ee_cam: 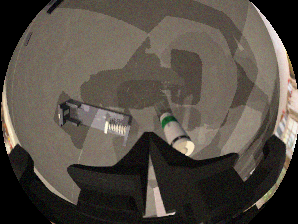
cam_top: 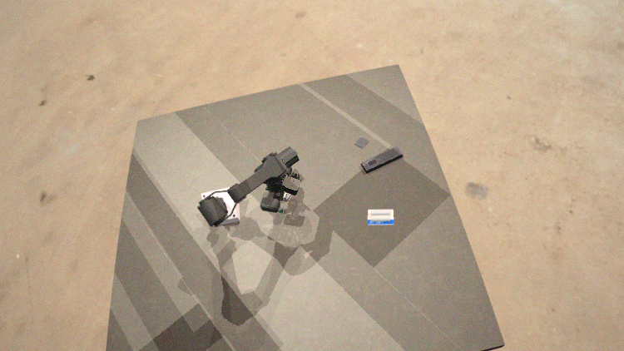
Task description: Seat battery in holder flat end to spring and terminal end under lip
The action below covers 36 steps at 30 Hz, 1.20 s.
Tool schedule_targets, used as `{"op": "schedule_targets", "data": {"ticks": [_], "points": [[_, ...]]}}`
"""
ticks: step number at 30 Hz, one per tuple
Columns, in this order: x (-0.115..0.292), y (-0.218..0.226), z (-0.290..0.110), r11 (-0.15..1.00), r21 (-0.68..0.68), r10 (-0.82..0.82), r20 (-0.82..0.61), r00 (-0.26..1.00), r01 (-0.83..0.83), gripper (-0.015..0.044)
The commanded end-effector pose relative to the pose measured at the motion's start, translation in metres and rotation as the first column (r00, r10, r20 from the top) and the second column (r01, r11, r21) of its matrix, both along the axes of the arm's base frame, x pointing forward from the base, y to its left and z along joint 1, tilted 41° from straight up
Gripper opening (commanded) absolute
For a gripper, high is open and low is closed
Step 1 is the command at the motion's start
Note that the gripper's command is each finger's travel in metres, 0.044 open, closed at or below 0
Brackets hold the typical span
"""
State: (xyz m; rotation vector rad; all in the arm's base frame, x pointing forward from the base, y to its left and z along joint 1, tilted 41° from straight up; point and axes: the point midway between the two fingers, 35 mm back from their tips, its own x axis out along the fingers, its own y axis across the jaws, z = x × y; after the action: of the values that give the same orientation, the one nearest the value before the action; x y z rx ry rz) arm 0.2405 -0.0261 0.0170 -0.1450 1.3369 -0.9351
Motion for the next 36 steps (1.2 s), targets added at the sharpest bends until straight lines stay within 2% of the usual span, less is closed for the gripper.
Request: {"op": "schedule_targets", "data": {"ticks": [1,29,36], "points": [[-0.004,-0.005,0.005,1.000,-0.004,0.002,-0.002,1.000,-0.002,0.0000],[-0.028,-0.034,0.030,1.000,-0.007,0.002,-0.004,1.000,-0.002,0.0000],[-0.020,-0.003,0.061,1.000,0.001,0.002,-0.003,1.000,-0.002,0.0000]]}}
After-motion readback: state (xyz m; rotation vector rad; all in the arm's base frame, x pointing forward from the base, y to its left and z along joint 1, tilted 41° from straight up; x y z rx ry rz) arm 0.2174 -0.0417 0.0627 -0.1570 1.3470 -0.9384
